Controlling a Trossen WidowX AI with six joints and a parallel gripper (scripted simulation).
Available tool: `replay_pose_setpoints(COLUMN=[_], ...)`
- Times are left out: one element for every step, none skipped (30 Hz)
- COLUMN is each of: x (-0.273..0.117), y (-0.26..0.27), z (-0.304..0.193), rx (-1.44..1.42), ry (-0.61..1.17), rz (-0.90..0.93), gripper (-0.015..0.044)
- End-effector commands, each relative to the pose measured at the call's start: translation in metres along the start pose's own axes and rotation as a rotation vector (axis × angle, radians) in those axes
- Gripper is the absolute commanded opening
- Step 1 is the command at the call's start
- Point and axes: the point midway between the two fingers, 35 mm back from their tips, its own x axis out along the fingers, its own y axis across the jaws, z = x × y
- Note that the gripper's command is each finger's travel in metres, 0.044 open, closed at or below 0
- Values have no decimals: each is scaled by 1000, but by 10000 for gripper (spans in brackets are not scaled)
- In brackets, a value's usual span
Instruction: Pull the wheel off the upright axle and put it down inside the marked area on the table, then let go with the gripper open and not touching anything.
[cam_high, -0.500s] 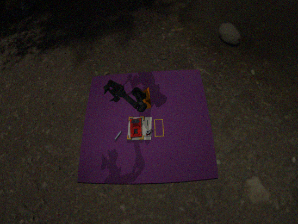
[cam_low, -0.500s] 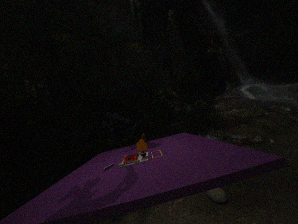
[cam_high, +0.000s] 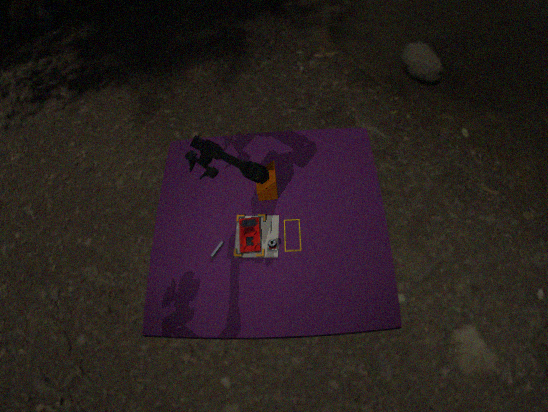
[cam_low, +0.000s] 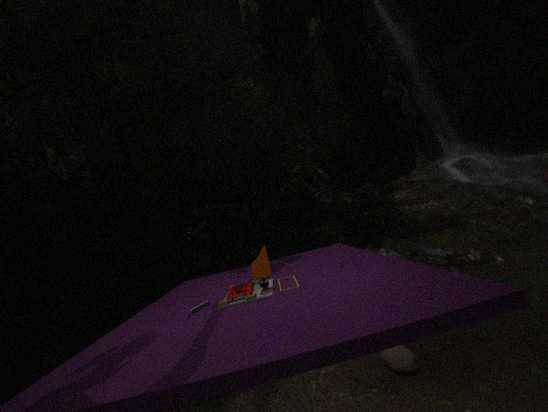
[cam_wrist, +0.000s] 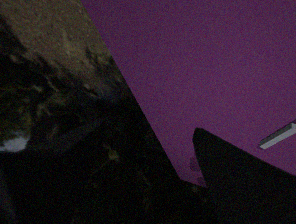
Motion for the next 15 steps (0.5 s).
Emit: replay_pose_setpoints(x=[15,19,24,29,35,41,47,53,59,66,72,79,85,91,98], y=[6,6,6,5,4,2,0,-3,-6,-10,-14,-19,-24,-29,-36], z=[9,11,12,13,14,15,16,16,16,16,15,15,13,12,10], rx=[-59,-76,-94,-114,-135,-156,-178,-202,-227,-254,-282,-312,-344,-377,-411], ry=[20,26,32,38,45,52,59,66,74,82,90,99,109,119,129], rz=[-125,-156,-188,-221,-254,-288,-321,-355,-390,-424,-459,-493,-528,-563,-597], gripper=[300,300,300,300,300,300,300,300,300,300,300,300,300,300,300])
